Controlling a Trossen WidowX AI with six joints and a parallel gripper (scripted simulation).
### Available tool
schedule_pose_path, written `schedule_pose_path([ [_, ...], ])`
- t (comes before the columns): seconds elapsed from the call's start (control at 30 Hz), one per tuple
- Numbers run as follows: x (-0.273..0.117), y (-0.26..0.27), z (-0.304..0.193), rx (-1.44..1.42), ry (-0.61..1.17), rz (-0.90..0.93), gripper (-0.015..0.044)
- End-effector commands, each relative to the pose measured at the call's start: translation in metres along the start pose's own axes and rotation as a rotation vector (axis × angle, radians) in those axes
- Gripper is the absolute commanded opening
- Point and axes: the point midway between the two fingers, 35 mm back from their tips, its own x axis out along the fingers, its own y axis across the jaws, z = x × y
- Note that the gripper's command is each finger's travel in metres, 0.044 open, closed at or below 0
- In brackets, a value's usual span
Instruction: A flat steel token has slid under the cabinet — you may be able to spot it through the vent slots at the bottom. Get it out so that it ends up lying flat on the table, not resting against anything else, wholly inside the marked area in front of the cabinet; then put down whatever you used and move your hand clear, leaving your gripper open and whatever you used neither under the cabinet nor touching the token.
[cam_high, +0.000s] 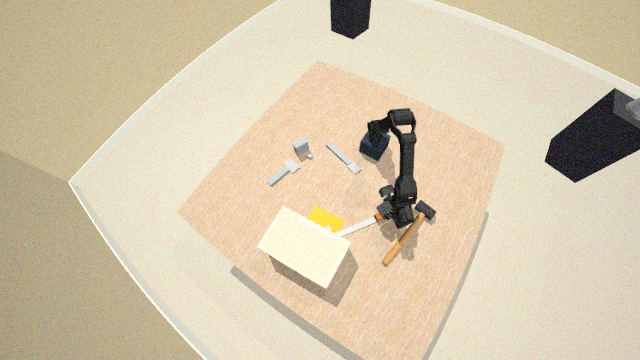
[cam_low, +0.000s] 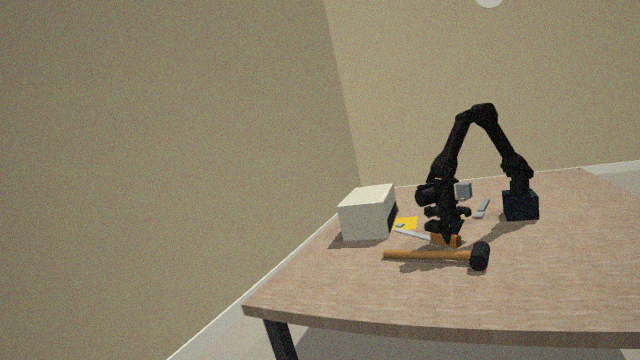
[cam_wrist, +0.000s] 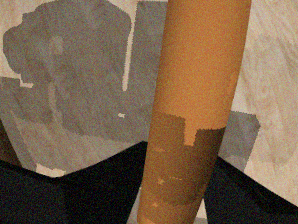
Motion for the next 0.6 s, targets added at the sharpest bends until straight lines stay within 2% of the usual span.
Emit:
schedule_pose_path([
  [0.0, 0.001, -0.001, -0.005, 0.000, -0.002, -0.003, 0.0000],
  [0.57, -0.002, 0.001, -0.024, -0.001, 0.000, -0.003, 0.0000],
])
